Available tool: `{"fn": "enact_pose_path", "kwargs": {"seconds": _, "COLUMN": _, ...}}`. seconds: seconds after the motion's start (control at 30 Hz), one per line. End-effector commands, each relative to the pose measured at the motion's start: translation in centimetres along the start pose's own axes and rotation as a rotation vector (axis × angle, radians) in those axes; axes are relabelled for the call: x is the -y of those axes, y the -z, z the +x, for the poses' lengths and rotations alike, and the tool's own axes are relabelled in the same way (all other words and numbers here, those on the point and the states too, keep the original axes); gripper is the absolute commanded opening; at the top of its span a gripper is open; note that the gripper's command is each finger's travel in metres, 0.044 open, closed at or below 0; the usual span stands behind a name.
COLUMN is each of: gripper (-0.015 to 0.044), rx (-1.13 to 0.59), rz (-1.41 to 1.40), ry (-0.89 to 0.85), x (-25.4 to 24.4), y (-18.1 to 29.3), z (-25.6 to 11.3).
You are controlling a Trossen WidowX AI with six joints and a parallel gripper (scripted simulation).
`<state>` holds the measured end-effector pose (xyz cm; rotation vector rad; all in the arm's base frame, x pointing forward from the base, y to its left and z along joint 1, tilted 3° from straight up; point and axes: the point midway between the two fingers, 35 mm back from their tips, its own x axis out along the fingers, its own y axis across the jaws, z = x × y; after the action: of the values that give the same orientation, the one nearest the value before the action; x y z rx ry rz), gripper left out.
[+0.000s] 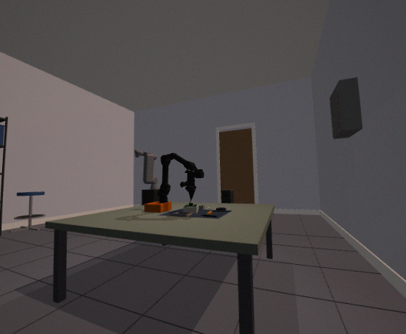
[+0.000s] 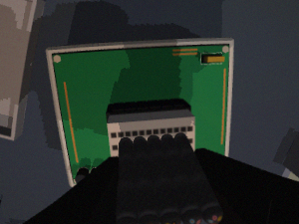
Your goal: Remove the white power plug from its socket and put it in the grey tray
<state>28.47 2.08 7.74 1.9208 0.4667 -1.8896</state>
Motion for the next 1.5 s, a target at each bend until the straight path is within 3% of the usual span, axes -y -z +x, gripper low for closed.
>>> {"fn": "enact_pose_path", "kwargs": {"seconds": 0.0, "gripper": 0.0000, "rx": 0.002, "rz": 0.002, "ry": 0.001, "x": 0.0, "y": 0.0, "z": 0.0}}
{"fn": "enact_pose_path", "kwargs": {"seconds": 1.13, "gripper": 0.0000, "rx": 0.002, "rz": 0.002, "ry": 0.001, "x": 0.0, "y": 0.0, "z": -1.6}}
{"fn": "enact_pose_path", "kwargs": {"seconds": 1.47, "gripper": 0.0000, "rx": 0.002, "rz": 0.001, "ry": -0.083, "x": 0.7, "y": 0.0, "z": -1.6}}
